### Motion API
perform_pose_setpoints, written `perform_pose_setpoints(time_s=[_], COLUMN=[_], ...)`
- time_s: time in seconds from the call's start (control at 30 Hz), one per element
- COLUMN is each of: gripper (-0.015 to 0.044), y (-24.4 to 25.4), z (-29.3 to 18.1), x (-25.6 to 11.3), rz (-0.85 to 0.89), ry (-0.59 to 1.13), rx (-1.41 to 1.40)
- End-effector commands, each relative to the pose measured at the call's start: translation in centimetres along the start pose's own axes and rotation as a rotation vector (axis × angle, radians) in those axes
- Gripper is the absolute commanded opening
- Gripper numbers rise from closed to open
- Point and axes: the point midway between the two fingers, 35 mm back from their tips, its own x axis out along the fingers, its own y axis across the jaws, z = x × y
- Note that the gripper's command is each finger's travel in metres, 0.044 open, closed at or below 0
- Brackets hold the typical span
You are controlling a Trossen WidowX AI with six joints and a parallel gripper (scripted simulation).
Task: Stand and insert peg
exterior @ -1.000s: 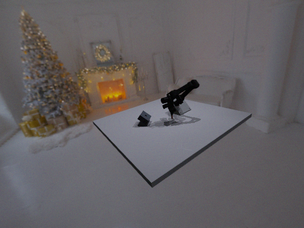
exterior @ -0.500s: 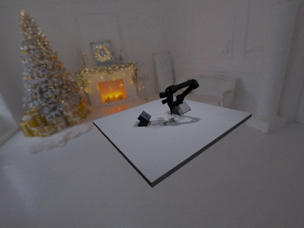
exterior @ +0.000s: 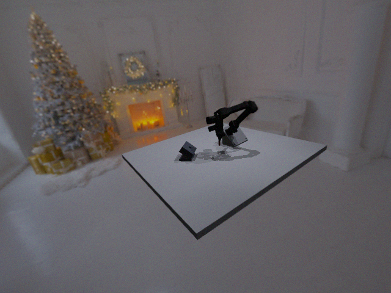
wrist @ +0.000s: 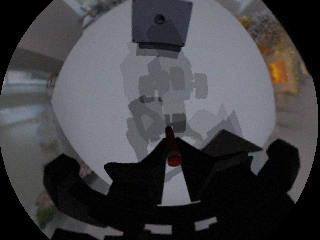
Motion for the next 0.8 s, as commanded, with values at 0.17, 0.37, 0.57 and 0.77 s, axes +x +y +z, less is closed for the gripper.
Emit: perform_pose_setpoints(time_s=[0.17, 0.37, 0.57, 0.77], gripper=[0.0, 0.0, 0.0, 0.0], y=[0.0, 0.0, 0.0, 0.1], z=[1.9, 3.1, 4.4, 5.6], x=[-0.3, -0.5, -0.7, -1.0], rz=[-0.026, -0.038, -0.047, -0.052], ry=[-0.069, -0.116, -0.164, -0.213], rx=[0.05, 0.085, 0.12, 0.157])
